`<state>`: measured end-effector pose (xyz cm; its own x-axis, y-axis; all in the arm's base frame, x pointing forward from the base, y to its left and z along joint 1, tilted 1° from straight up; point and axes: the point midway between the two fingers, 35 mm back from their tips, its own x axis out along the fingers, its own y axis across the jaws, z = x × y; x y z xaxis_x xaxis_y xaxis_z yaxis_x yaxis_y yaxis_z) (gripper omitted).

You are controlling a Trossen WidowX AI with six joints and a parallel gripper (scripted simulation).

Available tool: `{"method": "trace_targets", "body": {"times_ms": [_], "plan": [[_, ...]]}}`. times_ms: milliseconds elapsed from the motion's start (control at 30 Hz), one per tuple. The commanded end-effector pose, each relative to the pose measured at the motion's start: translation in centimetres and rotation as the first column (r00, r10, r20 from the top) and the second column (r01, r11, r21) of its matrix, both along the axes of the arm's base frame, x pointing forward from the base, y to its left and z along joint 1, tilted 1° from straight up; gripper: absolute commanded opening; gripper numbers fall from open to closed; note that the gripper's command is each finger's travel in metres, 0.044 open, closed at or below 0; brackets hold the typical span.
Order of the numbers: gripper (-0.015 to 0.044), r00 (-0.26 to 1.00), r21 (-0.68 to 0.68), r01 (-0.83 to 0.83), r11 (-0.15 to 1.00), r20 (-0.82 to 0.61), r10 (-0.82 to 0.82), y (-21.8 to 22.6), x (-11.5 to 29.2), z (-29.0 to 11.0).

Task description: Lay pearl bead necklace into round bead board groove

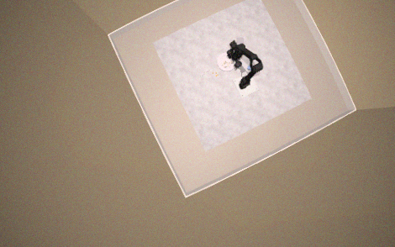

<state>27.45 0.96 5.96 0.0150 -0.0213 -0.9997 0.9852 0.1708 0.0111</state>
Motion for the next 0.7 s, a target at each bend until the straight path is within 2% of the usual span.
{"method": "trace_targets", "body": {"times_ms": [0,167,333,533,667], "plan": [[0.0256,1.0,0.002,-0.026,1.0,0.007,0.026,2.7,-0.4,1.0],[0.0125,0.998,0.005,-0.056,0.998,0.005,0.056,6.2,-1.6,2.2],[0.012,0.998,0.005,-0.063,0.998,0.005,0.063,7.2,-2.0,2.5],[0.012,0.998,0.005,-0.063,0.998,0.005,0.063,7.1,-2.0,0.9],[0.012,0.998,0.005,-0.065,0.998,0.01,0.064,7.0,-1.9,1.6]]}}
